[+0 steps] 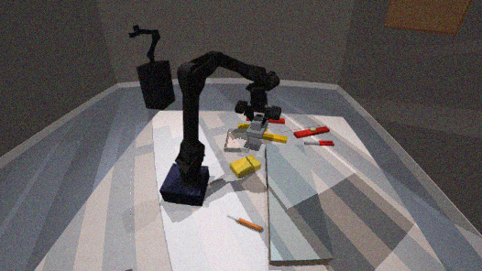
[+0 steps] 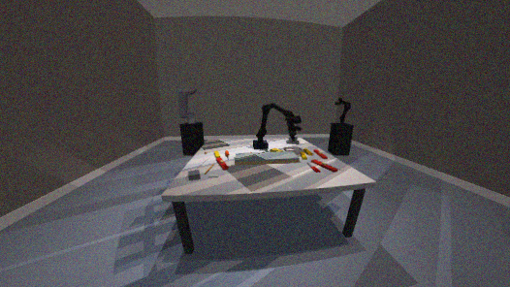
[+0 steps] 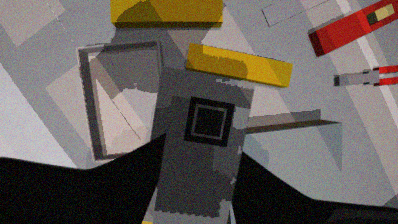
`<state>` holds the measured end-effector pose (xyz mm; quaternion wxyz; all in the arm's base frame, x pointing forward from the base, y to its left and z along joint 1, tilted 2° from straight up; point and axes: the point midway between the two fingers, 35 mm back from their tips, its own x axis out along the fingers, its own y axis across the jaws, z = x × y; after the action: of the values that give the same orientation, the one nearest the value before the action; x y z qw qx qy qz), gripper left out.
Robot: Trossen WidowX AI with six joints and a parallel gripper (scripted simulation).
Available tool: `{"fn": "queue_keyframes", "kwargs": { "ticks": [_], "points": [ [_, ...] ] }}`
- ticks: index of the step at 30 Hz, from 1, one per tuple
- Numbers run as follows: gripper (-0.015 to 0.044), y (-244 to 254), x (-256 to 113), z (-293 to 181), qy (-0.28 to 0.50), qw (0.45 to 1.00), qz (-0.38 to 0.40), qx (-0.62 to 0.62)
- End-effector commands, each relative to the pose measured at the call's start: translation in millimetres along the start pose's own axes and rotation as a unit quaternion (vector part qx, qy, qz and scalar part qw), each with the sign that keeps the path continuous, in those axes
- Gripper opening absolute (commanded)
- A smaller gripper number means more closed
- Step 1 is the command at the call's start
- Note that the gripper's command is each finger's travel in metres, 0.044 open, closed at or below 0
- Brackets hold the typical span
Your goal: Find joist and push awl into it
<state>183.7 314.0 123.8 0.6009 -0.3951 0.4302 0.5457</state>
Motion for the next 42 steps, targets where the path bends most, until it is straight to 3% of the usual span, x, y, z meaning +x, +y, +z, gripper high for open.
{"fn": "queue_keyframes", "kwargs": {
  "ticks": [1,15,42],
  "points": [
    [0.0,21,0,7,-0.005,1.0,0.004,-0.027],
    [0.0,102,7,18,-0.009,0.991,0.037,-0.129],
    [0.0,104,54,10,-0.009,0.991,0.038,-0.131]
  ]
}}
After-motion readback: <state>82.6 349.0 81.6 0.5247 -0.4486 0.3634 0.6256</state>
